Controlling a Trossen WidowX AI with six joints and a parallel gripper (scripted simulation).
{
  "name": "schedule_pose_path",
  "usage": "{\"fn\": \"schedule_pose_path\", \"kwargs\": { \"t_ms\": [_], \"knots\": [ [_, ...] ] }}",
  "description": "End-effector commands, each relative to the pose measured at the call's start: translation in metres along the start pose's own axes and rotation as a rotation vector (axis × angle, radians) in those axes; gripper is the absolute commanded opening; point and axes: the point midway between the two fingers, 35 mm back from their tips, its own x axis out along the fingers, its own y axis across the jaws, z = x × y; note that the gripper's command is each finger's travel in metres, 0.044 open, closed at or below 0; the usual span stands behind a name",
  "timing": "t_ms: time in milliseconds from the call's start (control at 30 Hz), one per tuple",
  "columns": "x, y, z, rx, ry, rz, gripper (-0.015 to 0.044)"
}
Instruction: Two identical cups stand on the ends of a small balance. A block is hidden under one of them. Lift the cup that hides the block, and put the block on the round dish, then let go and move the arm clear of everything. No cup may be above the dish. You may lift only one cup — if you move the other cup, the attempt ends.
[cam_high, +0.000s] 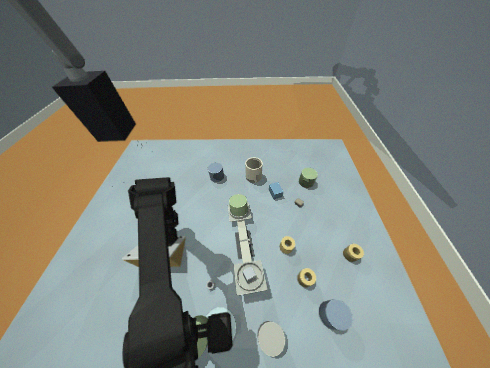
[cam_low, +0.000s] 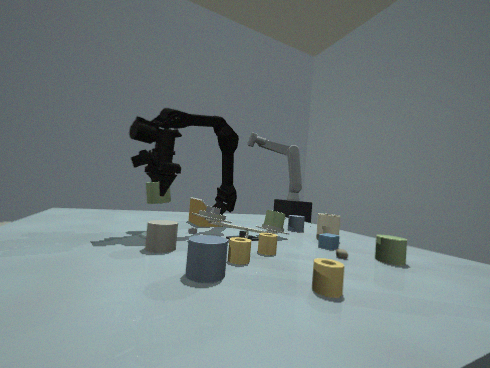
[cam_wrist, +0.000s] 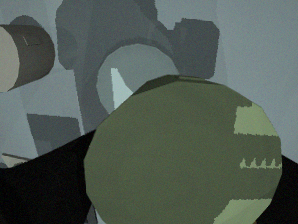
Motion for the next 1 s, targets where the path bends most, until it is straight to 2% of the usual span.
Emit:
{"fn": "schedule_pose_path", "kwargs": {
  "t_ms": [0,200,433,700,967],
  "knots": [
    [0.019,-0.032,0.010,-0.005,0.020,-0.012,0.0000],
    [0.040,-0.068,0.017,-0.014,0.039,-0.018,0.0000],
    [0.046,-0.069,0.017,-0.014,0.039,-0.018,0.0000],
    [0.079,-0.069,0.016,-0.014,0.040,-0.018,0.0000],
    [0.083,-0.069,0.015,-0.014,0.040,-0.018,0.0000]
  ]
}}
